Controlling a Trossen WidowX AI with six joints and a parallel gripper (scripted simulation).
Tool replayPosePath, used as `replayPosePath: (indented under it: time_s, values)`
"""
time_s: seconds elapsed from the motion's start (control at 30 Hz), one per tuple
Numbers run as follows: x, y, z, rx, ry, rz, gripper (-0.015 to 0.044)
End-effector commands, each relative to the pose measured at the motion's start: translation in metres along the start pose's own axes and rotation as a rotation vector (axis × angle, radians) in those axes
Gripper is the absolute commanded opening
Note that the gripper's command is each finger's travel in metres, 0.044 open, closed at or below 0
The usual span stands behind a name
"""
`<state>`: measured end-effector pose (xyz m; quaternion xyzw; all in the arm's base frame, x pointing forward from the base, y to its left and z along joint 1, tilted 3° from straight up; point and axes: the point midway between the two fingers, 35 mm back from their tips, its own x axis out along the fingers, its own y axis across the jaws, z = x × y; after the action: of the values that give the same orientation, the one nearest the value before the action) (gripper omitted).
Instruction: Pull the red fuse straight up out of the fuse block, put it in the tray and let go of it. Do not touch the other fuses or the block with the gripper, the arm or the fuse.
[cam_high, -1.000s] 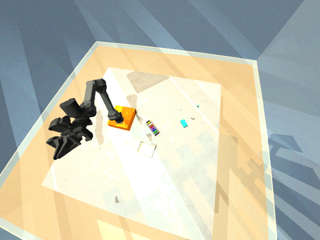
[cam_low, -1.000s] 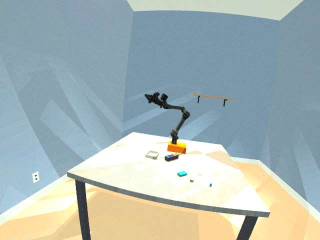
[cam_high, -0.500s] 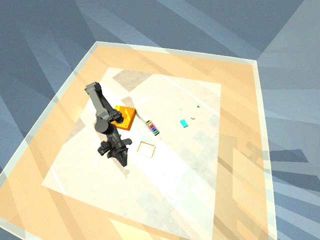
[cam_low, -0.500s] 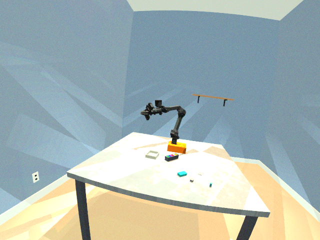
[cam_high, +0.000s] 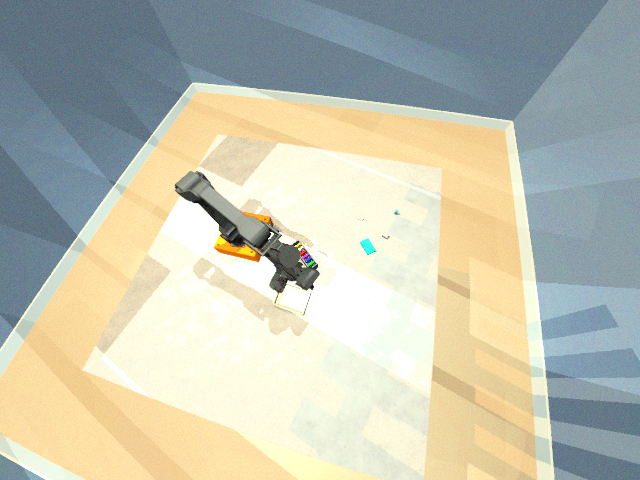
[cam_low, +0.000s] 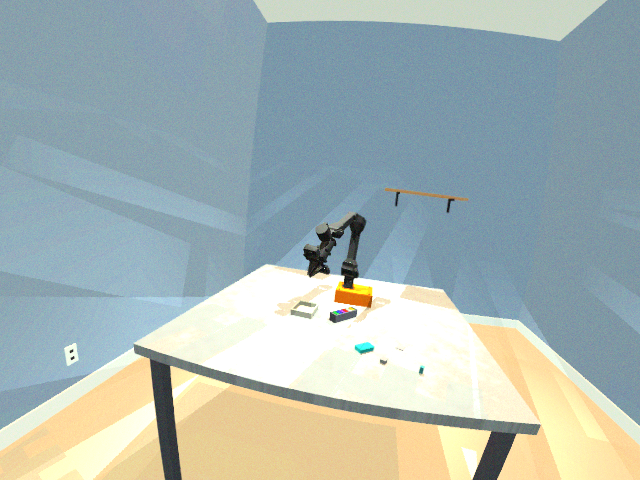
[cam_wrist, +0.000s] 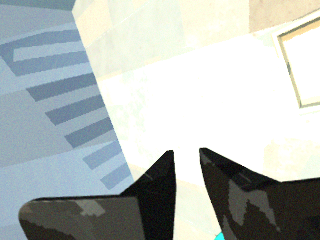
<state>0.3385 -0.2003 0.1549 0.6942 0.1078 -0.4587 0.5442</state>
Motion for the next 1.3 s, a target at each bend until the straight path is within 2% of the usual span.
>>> replayPosePath:
  time_s: [0.0,0.13,0.33,0.73,1.27]
  values:
    - [0.016,-0.056,-0.051,0.115,0.066,-0.245,0.0074]
    - [0.017,-0.107,-0.088,0.202,0.053,-0.465,0.0074]
    - [0.001,-0.175,-0.123,0.289,-0.07,-0.741,0.0074]
    - [-0.004,-0.182,-0.124,0.291,-0.075,-0.749,0.0074]
    - [0.007,-0.191,-0.124,0.291,-0.075,-0.749,0.0074]
